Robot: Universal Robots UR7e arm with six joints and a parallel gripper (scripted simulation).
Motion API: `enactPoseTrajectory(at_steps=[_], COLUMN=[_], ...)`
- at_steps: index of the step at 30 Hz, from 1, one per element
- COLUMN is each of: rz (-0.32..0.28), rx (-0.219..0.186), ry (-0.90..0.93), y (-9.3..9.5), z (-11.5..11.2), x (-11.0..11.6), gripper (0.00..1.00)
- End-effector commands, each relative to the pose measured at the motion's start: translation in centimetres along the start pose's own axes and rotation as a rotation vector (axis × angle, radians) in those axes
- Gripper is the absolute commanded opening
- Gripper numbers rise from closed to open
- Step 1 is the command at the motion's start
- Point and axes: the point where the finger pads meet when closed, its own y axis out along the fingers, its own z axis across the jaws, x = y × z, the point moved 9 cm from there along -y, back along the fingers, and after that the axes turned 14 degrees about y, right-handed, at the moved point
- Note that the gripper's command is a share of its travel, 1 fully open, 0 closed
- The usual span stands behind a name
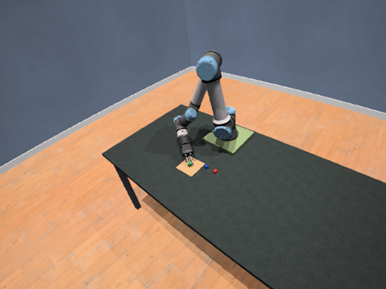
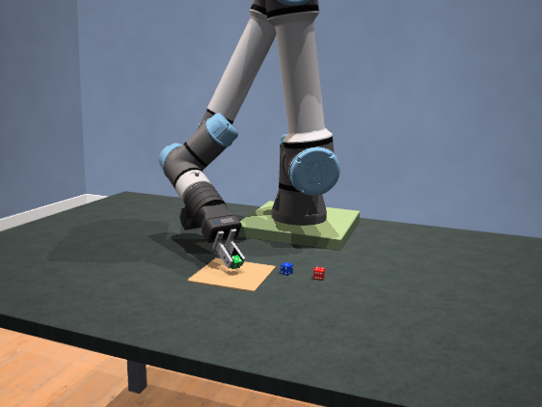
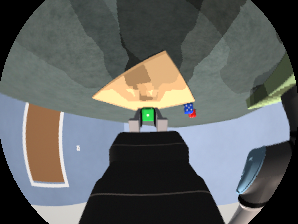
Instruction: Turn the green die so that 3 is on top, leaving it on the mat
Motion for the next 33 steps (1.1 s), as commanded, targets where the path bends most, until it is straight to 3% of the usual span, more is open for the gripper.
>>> enactPoseTrajectory(at_steps=[1, 33], rz=[0.0, 0.0], rx=[-0.001, -0.001], ry=[-0.001, -0.001], y=[-0.01, 0.4], z=[-0.02, -0.21], x=[0.02, -0.74], gripper=[0.4, 0.4])
